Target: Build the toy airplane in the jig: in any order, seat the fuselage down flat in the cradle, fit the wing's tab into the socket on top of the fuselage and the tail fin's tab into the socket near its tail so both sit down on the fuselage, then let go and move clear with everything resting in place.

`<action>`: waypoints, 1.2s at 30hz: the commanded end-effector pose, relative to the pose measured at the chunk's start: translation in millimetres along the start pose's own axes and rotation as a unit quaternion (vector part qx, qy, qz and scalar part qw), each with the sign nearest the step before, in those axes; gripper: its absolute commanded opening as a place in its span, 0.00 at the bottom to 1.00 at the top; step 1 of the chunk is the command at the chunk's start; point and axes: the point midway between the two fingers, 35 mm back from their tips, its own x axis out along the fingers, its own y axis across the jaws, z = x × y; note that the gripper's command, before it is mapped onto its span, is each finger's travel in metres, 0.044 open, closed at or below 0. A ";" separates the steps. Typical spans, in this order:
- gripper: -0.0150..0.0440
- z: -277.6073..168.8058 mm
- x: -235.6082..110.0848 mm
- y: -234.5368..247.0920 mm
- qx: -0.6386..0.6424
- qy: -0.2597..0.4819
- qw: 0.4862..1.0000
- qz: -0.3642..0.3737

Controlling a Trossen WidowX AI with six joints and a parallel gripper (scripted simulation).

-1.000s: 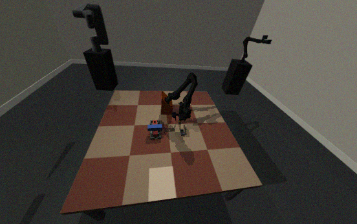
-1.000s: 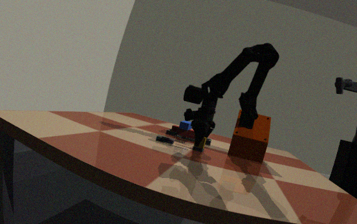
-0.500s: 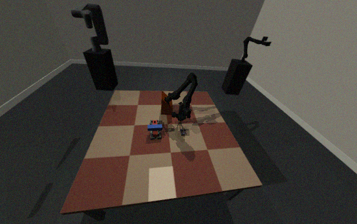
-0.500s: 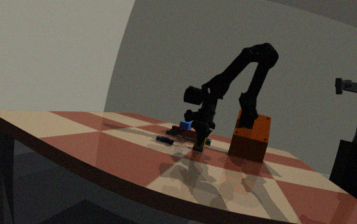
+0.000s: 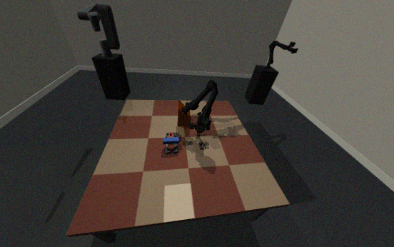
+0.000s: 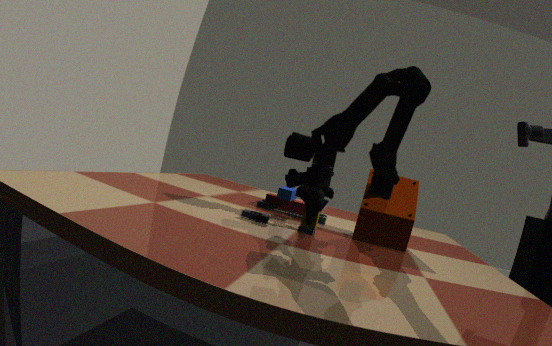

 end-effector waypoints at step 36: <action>0.25 6.3 -109.8 -3.3 -0.002 -0.003 1.000 -0.007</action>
